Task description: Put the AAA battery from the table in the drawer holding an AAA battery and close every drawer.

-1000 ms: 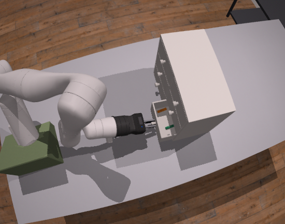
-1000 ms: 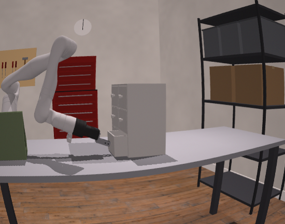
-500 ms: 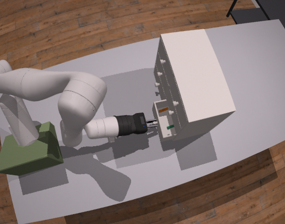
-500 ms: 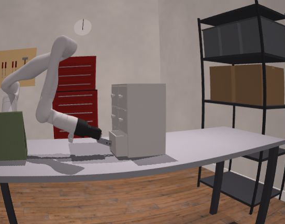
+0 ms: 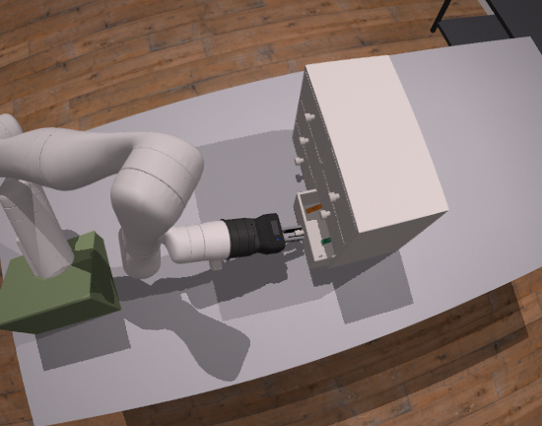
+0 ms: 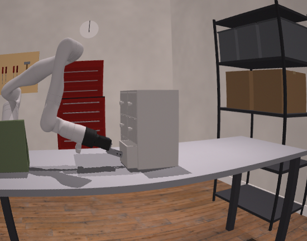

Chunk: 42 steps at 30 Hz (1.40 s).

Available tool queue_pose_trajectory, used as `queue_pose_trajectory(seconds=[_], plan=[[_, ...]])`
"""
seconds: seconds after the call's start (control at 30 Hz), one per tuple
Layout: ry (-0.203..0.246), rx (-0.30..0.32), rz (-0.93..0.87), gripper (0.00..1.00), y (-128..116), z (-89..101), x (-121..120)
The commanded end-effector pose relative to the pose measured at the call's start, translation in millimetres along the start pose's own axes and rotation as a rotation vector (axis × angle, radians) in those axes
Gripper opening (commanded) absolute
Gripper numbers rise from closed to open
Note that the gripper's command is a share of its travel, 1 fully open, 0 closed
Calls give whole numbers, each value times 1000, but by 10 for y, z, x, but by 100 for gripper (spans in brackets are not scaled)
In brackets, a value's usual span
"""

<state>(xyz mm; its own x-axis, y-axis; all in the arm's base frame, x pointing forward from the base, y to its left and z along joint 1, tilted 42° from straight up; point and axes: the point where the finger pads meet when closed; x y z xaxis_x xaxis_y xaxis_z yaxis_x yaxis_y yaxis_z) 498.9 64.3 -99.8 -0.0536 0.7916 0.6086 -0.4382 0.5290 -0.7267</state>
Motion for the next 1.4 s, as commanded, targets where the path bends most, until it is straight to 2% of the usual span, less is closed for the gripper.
queue_pose_trajectory(seconds=[0.0, 1.37], plan=[[-2, -2, 3, 37, -19, -23, 4], [-2, -2, 3, 37, -105, -258, -3]])
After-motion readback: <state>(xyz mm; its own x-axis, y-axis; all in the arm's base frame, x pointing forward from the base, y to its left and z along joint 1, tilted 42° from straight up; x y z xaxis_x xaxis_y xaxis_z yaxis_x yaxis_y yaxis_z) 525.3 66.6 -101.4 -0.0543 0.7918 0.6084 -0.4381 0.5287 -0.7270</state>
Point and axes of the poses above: the point where the finger pads meet when closed, its own z axis back along the fingers, its own x axis across the jaws, y = z × x, and after that the axes turned 5 degrees about z, right-handed
